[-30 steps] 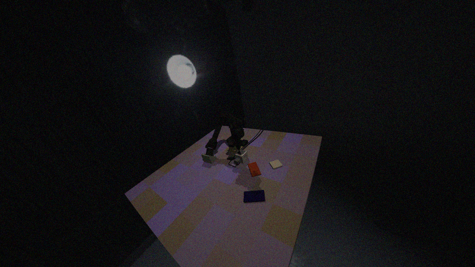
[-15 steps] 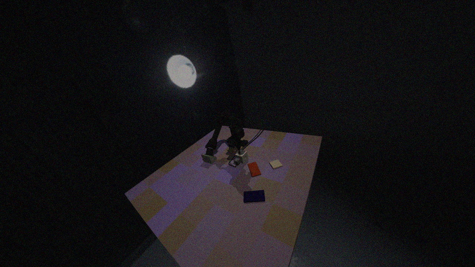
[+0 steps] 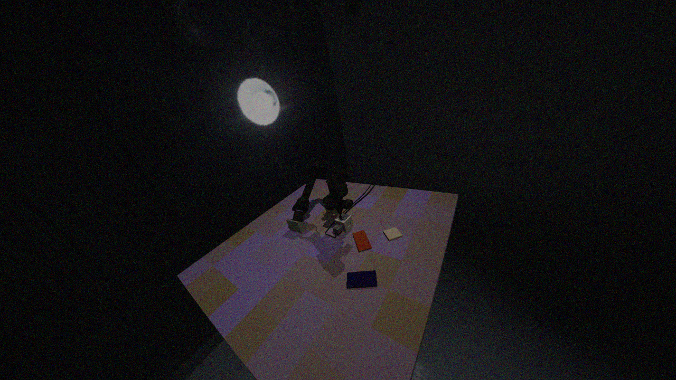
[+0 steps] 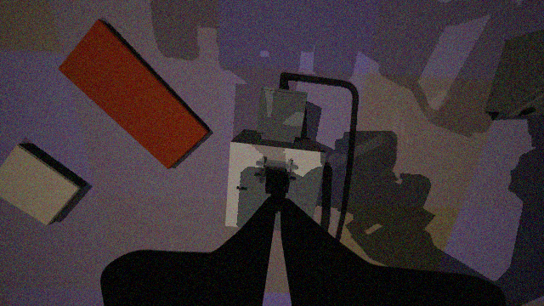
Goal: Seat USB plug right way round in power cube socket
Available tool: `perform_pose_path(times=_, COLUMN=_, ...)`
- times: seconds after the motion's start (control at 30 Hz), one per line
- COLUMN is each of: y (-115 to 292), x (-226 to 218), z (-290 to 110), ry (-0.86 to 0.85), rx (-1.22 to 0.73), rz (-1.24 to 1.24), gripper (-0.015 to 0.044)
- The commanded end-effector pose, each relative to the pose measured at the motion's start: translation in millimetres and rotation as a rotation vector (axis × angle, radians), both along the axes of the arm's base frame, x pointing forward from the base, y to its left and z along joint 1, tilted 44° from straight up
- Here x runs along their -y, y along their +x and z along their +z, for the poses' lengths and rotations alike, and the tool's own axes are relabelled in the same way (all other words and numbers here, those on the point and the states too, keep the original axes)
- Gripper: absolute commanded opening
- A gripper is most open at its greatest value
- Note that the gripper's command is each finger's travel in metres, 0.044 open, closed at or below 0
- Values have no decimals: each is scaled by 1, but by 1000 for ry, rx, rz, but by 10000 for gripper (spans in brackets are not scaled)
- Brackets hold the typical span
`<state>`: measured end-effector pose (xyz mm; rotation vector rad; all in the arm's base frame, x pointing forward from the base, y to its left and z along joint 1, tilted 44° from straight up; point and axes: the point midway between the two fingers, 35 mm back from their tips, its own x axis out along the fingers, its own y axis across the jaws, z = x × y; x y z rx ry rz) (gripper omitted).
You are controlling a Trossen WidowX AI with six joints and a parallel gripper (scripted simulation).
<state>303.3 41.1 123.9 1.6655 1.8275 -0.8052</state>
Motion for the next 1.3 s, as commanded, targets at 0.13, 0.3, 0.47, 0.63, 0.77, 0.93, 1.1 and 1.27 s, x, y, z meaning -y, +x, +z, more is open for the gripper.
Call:
perform_pose_path(times=0.13, y=0, x=-2, z=-1, ry=3, rx=-3, rz=-3, gripper=0)
perform_pose_path(times=0.3, y=0, x=-2, z=-1, ry=3, rx=-3, rz=-3, gripper=0)
perform_pose_path(times=0.47, y=0, x=-3, z=-2, ry=3, rx=-3, rz=-3, gripper=0)
perform_pose_path(times=0.63, y=0, x=-3, z=-2, ry=3, rx=-3, rz=-3, gripper=0)
perform_pose_path(times=0.77, y=0, x=-3, z=-2, ry=3, rx=-3, rz=-3, gripper=0)
perform_pose_path(times=0.93, y=0, x=-4, z=-3, ry=3, rx=-2, rz=-3, gripper=0)
perform_pose_path(times=1.1, y=0, x=-4, z=-3, ry=3, rx=-2, rz=-3, gripper=0)
perform_pose_path(times=1.27, y=0, x=-4, z=-4, ry=3, rx=-2, rz=-3, gripper=0)
